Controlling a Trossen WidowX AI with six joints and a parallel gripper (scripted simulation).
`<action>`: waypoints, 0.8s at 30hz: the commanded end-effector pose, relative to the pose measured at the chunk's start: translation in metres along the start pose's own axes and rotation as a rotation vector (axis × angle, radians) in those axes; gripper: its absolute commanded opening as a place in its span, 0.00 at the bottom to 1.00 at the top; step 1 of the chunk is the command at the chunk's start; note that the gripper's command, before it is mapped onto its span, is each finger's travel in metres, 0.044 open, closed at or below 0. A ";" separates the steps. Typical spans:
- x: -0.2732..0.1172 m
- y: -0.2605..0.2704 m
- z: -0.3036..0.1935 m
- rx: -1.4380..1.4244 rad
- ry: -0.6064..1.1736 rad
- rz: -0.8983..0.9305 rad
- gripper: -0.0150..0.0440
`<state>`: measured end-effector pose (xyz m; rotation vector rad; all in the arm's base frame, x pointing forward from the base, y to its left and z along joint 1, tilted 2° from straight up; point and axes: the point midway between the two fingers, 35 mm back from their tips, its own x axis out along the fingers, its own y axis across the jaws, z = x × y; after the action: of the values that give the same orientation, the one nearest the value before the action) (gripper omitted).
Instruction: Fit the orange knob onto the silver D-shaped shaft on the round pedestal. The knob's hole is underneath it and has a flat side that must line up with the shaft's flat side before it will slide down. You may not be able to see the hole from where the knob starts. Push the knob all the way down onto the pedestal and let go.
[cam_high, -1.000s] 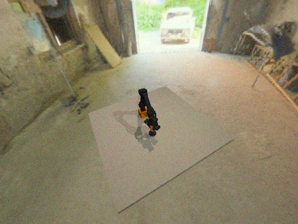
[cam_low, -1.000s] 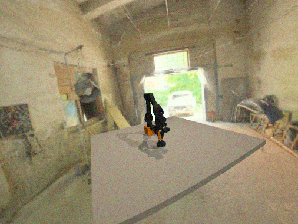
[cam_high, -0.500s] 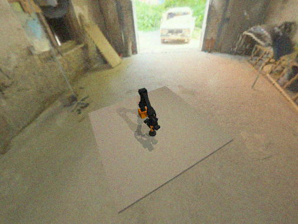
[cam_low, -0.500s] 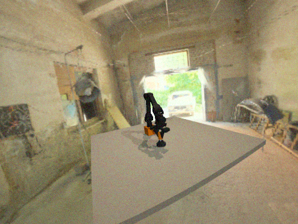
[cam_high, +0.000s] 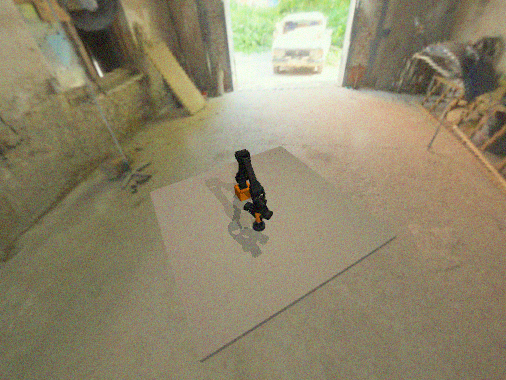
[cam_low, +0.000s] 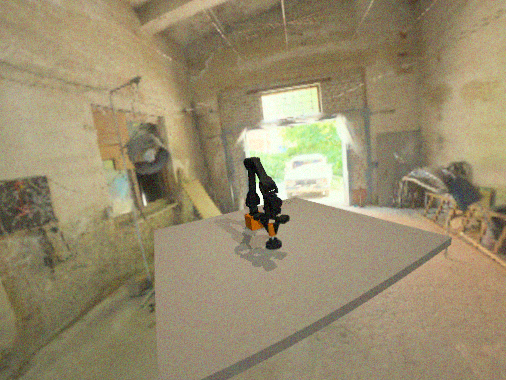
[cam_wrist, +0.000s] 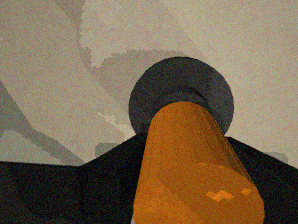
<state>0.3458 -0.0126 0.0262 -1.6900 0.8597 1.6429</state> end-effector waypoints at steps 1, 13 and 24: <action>-0.001 -0.003 -0.003 -0.040 0.006 -0.004 0.25; 0.004 -0.002 -0.002 -0.040 0.006 -0.003 0.25; 0.005 0.000 -0.001 -0.040 0.006 -0.003 0.25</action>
<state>0.3475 -0.0130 0.0220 -1.7199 0.8311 1.6602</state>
